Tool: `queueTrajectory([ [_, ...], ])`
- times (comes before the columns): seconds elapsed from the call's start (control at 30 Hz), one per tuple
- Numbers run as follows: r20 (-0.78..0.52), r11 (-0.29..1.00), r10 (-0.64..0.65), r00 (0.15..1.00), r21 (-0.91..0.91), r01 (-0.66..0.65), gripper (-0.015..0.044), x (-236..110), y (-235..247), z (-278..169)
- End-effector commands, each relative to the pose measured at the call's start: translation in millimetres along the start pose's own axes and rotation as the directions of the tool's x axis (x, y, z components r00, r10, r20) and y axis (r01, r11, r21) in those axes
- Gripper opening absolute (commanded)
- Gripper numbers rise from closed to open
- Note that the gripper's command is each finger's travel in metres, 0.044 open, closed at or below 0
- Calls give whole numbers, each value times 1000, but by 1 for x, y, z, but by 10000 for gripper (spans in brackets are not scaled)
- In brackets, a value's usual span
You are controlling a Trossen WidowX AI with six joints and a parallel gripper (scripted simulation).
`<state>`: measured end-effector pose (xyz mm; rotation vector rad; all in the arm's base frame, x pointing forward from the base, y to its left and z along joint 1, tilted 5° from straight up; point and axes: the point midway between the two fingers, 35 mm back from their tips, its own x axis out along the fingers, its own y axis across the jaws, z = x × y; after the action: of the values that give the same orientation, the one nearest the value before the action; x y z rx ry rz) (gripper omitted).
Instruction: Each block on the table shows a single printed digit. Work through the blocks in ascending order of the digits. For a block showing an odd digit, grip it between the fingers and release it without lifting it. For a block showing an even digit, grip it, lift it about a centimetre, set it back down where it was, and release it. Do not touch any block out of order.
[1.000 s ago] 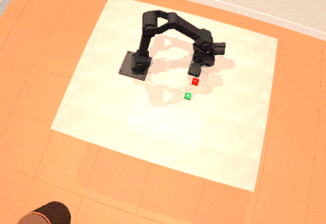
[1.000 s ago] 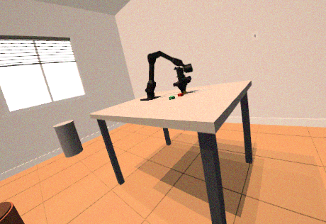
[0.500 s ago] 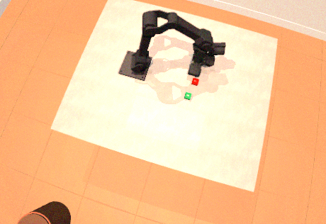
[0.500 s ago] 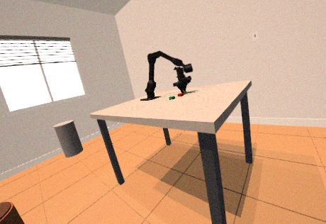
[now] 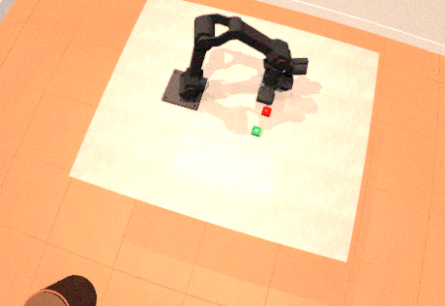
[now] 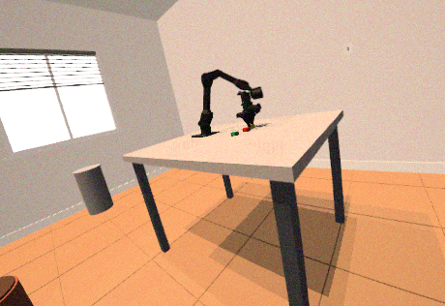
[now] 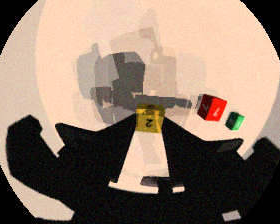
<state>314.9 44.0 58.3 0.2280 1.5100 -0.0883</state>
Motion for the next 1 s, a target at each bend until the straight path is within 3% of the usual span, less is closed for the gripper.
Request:
queueTrajectory([
  [0.0,4,1000,-3,1000,4,3,120,-5,0,1],
  [0.63,4,1000,-3,1000,4,3,120,-14,0,1],
  [0.97,4,1000,-3,1000,4,3,120,0,0,1],
])
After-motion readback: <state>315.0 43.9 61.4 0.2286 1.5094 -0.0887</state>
